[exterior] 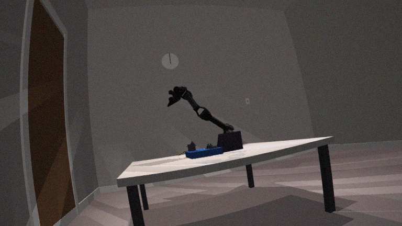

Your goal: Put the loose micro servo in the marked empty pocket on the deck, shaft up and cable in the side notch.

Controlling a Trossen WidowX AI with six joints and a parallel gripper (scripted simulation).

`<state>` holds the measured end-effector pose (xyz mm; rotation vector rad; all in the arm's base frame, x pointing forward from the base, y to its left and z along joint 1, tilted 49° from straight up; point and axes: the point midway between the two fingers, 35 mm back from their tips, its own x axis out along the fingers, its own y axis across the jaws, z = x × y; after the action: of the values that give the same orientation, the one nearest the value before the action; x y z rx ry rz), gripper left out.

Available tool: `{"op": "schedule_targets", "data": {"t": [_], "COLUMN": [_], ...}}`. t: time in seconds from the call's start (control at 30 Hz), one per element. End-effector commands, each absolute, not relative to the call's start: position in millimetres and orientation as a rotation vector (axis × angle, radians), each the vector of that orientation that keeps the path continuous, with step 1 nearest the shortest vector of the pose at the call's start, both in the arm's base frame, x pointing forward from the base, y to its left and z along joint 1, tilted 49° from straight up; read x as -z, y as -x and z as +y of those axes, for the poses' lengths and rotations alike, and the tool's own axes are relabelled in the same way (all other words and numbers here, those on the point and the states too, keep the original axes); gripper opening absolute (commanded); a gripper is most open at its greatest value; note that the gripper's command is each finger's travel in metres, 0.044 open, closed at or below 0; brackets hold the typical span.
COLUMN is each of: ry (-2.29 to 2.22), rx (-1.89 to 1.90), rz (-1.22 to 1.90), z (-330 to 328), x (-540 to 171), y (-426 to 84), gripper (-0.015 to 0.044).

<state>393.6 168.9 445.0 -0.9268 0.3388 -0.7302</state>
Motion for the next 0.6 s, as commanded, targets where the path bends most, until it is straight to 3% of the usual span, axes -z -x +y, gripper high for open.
{"op": "schedule_targets", "data": {"t": [0.0, 0.57], "ry": [0.927, 0.894], "rx": [0.728, 0.677], "rz": [0.336, 0.15], "z": [169.5, 174.4], "x": [-445.7, -487.4], "y": [-393.1, -371.2], "gripper": [0.0426, 0.044]}}
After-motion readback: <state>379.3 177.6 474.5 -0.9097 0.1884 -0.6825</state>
